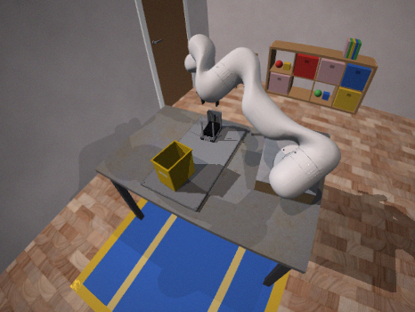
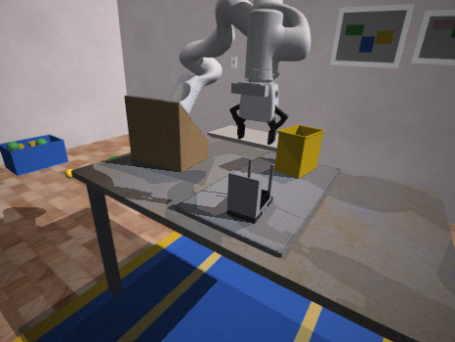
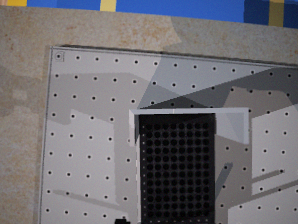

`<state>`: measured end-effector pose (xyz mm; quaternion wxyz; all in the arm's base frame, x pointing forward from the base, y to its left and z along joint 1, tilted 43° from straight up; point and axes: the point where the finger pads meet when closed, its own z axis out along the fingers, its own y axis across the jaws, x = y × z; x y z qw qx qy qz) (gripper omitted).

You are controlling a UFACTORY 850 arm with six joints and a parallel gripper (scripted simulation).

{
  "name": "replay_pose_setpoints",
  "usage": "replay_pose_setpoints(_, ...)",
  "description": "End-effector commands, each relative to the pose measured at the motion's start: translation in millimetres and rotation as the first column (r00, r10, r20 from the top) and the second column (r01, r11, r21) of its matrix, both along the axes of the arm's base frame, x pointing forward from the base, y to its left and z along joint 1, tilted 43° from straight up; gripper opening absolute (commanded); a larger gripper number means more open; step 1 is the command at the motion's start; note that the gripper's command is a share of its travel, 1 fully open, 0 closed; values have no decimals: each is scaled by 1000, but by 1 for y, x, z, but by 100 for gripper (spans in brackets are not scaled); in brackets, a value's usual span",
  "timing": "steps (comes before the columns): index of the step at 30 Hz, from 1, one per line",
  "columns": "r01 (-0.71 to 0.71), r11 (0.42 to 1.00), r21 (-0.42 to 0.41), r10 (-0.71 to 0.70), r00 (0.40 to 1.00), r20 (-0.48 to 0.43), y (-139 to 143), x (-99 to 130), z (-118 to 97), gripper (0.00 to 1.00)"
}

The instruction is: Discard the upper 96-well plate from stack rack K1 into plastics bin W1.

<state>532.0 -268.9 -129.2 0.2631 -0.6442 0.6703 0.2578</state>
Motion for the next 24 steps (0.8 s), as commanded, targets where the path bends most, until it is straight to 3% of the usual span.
replay_pose_setpoints(1,1,1000,-2,-1,1000,2,2,1,-3,100)
replay_pose_setpoints(24,1,1000,-2,-1,1000,2,26,2,-29,100)
